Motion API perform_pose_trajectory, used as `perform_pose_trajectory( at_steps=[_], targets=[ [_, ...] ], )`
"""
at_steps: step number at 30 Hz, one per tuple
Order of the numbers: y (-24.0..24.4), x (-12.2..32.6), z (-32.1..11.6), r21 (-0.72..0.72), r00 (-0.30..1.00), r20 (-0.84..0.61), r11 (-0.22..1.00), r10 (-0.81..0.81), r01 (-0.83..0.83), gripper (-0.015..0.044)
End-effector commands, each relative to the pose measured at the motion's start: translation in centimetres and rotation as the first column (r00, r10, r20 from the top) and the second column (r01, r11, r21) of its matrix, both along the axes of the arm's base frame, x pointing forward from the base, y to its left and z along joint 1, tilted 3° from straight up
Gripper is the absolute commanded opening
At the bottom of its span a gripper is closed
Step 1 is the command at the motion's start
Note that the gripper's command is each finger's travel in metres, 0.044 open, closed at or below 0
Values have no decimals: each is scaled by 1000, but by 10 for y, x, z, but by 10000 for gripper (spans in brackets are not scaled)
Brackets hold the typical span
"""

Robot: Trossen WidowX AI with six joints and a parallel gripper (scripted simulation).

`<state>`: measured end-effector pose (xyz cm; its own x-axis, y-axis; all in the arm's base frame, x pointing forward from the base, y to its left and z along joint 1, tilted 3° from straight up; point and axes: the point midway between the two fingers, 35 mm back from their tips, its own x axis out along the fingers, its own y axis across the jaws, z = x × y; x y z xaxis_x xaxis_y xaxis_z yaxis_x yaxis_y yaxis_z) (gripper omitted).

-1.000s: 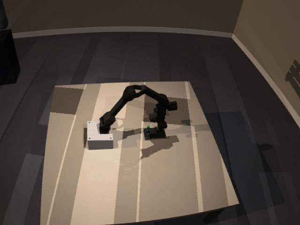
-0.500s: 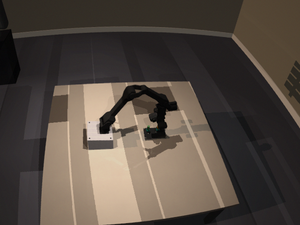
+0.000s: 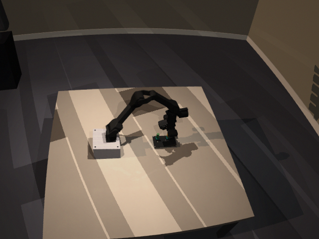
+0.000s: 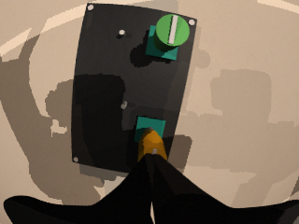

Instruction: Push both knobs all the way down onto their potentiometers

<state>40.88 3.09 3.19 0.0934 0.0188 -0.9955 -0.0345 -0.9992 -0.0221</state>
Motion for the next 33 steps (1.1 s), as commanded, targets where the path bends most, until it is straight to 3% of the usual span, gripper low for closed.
perform_pose_trajectory(
  at_steps=[1,33],
  targets=[
    [1,2,-8,4,1000,0,1000,6,-6,0],
    [1,3,-12,4,1000,0,1000,6,-6,0]
  ],
)
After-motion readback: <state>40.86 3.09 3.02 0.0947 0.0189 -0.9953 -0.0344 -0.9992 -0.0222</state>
